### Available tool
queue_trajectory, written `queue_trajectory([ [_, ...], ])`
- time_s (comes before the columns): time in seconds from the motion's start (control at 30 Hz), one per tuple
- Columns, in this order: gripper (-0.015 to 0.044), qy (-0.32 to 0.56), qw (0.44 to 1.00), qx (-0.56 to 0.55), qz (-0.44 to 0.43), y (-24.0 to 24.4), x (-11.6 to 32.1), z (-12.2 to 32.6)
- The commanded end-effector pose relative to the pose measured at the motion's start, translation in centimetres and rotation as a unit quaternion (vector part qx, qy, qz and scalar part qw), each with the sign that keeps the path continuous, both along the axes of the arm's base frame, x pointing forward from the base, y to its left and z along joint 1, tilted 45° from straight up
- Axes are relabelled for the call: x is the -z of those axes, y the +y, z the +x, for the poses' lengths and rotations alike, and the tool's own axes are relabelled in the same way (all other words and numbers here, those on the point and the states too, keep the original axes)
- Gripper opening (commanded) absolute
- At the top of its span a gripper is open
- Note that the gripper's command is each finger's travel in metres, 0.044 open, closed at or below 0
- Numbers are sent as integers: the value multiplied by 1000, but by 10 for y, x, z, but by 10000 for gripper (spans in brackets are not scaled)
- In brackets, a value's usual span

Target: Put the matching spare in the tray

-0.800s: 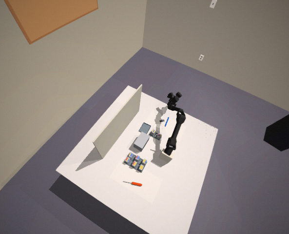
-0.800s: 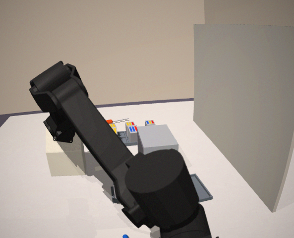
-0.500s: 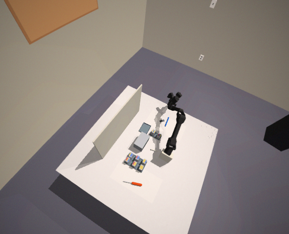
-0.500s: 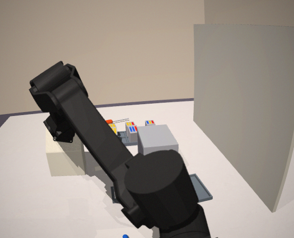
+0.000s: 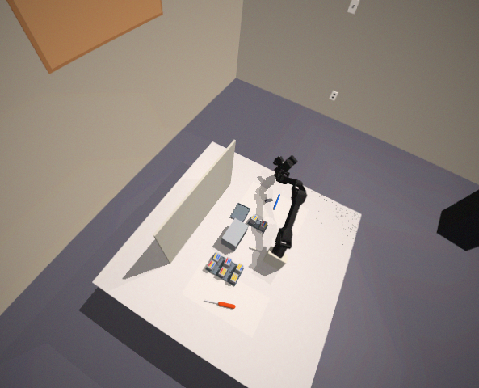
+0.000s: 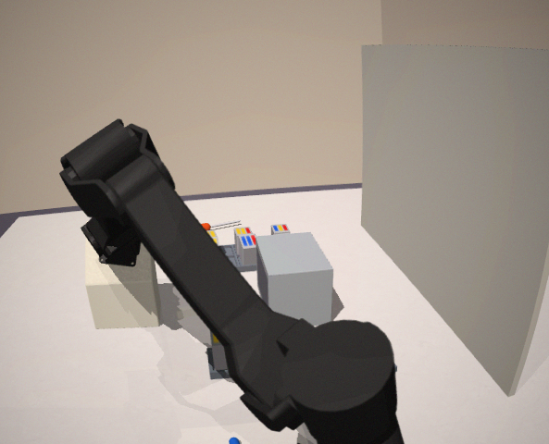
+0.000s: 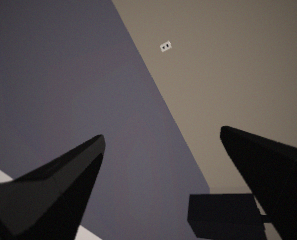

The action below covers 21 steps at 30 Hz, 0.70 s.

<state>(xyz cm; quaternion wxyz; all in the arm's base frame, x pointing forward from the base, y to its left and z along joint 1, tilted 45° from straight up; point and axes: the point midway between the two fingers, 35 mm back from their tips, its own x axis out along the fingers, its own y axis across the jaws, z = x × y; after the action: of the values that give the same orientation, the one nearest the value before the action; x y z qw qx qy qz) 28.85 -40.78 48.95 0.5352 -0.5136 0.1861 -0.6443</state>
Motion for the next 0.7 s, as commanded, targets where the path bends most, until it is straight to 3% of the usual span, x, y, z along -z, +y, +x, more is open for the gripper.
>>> queue_trajectory([
  [0.0, 440, -2, 997, -59, 53, 11, 25, 38],
  [0.37, 440, 1, 964, -181, 197, 63, 93, 120],
  [0.67, 440, 17, 907, -252, 338, 137, 162, 173],
])
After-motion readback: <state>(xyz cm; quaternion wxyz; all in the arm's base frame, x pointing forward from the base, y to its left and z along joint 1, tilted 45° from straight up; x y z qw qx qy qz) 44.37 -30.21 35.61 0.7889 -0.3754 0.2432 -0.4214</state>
